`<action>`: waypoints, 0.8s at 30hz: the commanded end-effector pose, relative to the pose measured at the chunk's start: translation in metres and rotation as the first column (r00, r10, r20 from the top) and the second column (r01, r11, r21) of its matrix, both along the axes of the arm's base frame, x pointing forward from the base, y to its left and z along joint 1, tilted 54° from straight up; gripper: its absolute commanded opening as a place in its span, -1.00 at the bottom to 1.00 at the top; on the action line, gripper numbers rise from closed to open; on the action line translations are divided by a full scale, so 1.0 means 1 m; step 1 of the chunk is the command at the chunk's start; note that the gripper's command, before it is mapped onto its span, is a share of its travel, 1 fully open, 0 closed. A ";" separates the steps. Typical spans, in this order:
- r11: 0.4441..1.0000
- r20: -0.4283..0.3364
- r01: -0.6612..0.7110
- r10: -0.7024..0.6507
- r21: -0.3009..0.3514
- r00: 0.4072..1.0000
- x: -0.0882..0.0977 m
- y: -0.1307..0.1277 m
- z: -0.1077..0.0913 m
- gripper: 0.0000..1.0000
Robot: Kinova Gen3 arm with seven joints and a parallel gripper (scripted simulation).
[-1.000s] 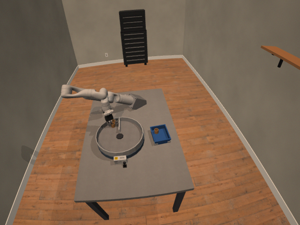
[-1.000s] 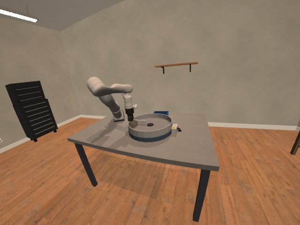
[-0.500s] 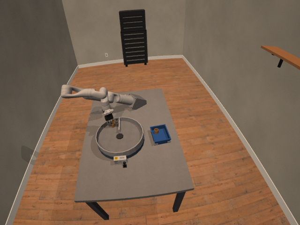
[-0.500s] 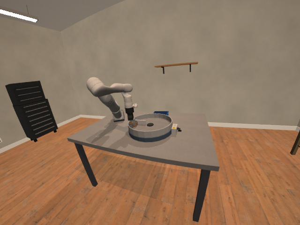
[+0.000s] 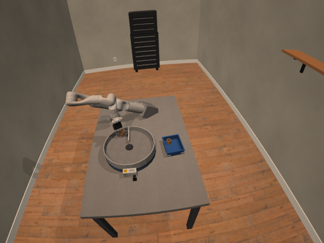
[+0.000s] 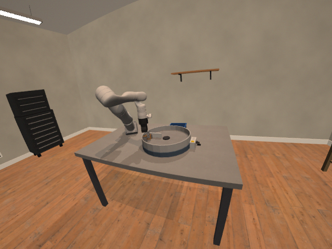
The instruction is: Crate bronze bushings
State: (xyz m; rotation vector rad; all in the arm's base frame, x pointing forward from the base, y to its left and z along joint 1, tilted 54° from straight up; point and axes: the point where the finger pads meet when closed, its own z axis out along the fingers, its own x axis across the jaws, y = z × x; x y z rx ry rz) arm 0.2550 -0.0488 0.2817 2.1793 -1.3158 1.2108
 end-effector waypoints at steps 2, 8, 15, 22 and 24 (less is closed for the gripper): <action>1.000 0.000 -0.001 0.001 0.000 1.000 0.000 0.000 0.000 -1.00; 1.000 0.000 -0.001 0.001 0.000 1.000 -0.004 0.005 0.004 -1.00; 1.000 0.000 -0.001 0.001 0.000 1.000 -0.004 0.005 0.004 -1.00; 1.000 0.000 -0.001 0.001 0.000 1.000 -0.006 0.008 0.007 -1.00; 1.000 0.000 -0.001 0.001 0.000 1.000 -0.007 0.010 0.009 -1.00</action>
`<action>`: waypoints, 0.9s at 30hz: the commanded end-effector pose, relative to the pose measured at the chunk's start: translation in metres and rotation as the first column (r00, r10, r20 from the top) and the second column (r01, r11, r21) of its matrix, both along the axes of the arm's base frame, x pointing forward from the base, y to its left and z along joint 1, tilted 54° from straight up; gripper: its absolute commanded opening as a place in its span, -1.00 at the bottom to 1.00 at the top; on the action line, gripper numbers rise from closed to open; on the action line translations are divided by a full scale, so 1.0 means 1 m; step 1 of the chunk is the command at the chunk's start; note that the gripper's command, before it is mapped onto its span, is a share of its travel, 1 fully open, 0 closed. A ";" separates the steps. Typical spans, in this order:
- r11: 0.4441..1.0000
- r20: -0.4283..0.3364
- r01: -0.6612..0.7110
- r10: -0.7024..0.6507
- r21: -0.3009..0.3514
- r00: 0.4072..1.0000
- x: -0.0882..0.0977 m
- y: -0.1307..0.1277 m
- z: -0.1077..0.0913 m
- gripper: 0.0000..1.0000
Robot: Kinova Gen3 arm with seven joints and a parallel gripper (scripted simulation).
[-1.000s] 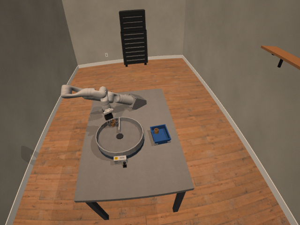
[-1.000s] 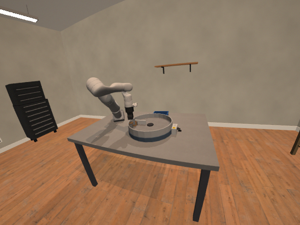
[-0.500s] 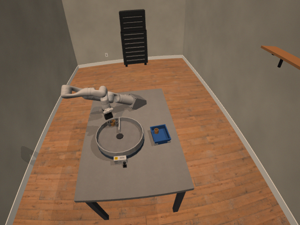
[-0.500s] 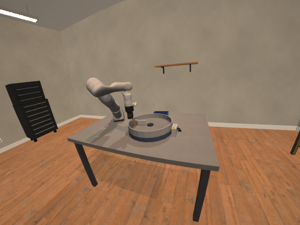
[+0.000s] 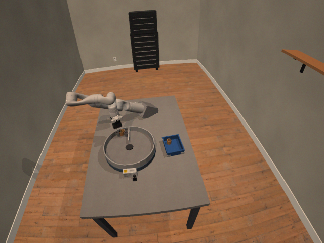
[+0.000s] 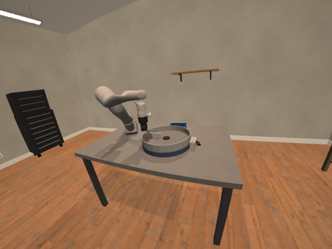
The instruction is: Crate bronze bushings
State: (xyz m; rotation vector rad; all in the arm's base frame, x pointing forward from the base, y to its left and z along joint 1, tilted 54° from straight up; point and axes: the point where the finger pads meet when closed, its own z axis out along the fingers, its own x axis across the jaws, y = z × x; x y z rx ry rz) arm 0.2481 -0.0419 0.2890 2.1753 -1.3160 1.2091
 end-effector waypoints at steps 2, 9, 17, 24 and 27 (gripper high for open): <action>1.000 0.001 -0.004 0.004 0.003 1.000 -0.001 0.003 0.002 -1.00; 1.000 0.001 -0.004 0.004 0.003 1.000 -0.001 0.003 0.002 -1.00; 1.000 0.002 -0.004 0.004 0.003 1.000 -0.004 0.008 0.006 -1.00; 1.000 0.002 -0.004 0.004 0.003 1.000 -0.004 0.008 0.006 -1.00; 1.000 0.002 -0.004 0.004 0.003 1.000 -0.004 0.008 0.006 -1.00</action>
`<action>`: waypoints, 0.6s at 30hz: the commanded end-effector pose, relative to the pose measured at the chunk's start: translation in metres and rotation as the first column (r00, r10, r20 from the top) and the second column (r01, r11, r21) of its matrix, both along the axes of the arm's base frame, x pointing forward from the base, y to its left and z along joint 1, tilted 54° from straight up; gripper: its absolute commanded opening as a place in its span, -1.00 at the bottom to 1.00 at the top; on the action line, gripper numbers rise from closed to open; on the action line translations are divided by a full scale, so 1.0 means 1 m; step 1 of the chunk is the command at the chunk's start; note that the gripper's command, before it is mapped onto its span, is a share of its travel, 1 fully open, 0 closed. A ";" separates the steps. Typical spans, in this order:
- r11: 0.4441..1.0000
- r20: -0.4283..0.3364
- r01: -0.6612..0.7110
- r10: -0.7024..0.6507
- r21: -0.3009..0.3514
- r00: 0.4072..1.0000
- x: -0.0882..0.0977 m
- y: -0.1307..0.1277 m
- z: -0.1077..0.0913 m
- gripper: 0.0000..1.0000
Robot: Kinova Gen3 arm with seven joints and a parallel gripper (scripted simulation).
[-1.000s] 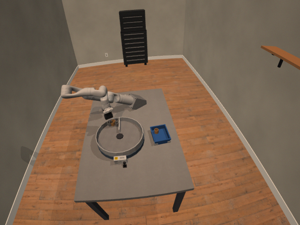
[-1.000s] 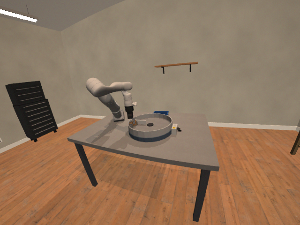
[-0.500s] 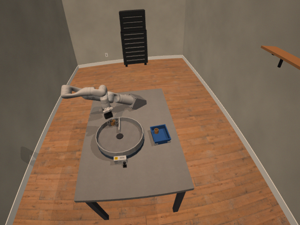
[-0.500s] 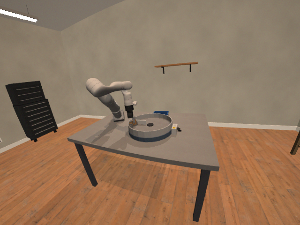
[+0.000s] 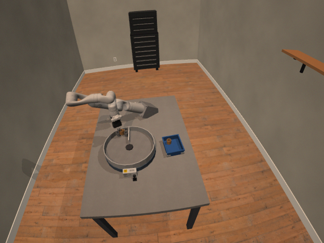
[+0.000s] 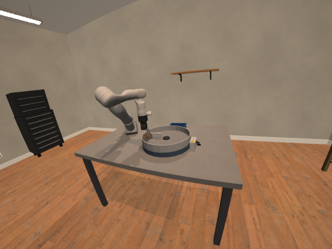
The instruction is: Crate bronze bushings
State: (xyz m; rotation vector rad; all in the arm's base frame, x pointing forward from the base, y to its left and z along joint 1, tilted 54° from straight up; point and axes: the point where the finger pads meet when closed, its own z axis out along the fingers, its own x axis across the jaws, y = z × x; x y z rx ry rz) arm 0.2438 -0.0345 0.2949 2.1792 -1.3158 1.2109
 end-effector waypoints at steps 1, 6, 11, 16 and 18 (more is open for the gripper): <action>1.000 0.000 -0.001 0.001 0.000 1.000 0.000 0.000 0.000 -1.00; 1.000 0.000 -0.001 0.001 0.000 1.000 -0.003 0.004 0.004 -1.00; 1.000 0.000 -0.001 0.001 0.000 1.000 -0.004 0.005 0.004 -1.00; 1.000 0.000 -0.001 0.001 0.000 1.000 -0.004 0.005 0.004 -1.00; 1.000 0.000 -0.001 0.001 0.000 1.000 -0.004 0.005 0.004 -1.00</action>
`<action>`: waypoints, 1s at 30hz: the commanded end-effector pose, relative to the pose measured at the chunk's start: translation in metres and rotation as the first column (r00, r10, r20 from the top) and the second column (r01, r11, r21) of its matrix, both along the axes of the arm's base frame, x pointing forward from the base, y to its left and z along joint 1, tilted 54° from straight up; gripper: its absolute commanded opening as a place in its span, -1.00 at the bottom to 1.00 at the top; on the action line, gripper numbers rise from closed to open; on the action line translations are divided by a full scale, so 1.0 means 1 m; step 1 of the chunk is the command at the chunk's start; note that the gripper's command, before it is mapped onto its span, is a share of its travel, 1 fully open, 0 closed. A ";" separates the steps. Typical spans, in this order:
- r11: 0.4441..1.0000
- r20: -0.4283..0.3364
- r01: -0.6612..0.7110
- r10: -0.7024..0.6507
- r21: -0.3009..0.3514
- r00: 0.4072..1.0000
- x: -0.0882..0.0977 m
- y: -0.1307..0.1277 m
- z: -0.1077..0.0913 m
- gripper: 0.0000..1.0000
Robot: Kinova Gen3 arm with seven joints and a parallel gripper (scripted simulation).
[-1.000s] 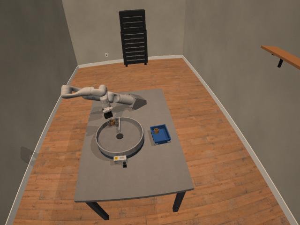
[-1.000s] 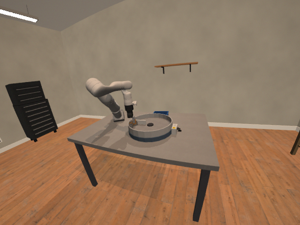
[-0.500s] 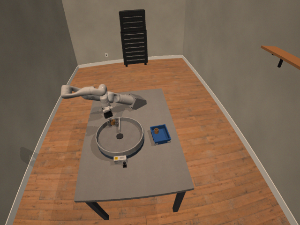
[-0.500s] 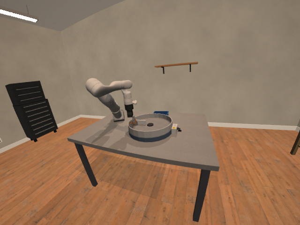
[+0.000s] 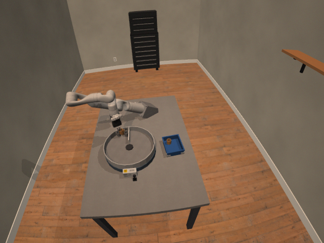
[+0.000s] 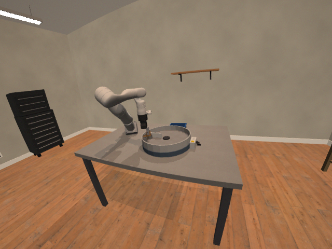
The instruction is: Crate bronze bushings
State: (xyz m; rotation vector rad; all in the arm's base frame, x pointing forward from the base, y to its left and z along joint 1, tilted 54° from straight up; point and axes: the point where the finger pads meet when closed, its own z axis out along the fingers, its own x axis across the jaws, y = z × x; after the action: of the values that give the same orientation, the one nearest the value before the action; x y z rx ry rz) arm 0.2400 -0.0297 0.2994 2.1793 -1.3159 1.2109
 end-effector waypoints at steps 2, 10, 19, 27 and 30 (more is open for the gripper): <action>1.000 0.000 -0.001 0.001 0.000 1.000 -0.003 0.004 0.003 -1.00; 1.000 0.000 -0.001 0.001 0.000 1.000 -0.013 0.017 0.016 -1.00; 1.000 0.000 -0.001 0.001 0.001 1.000 -0.016 0.021 0.019 -1.00; 1.000 0.000 -0.001 0.001 0.001 1.000 -0.026 0.034 0.031 -1.00; 1.000 0.000 -0.001 0.001 0.001 1.000 -0.026 0.034 0.031 -1.00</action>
State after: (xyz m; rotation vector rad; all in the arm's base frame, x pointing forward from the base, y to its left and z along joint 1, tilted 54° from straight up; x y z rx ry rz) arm 0.2136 0.0037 0.3306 2.1793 -1.3168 1.2110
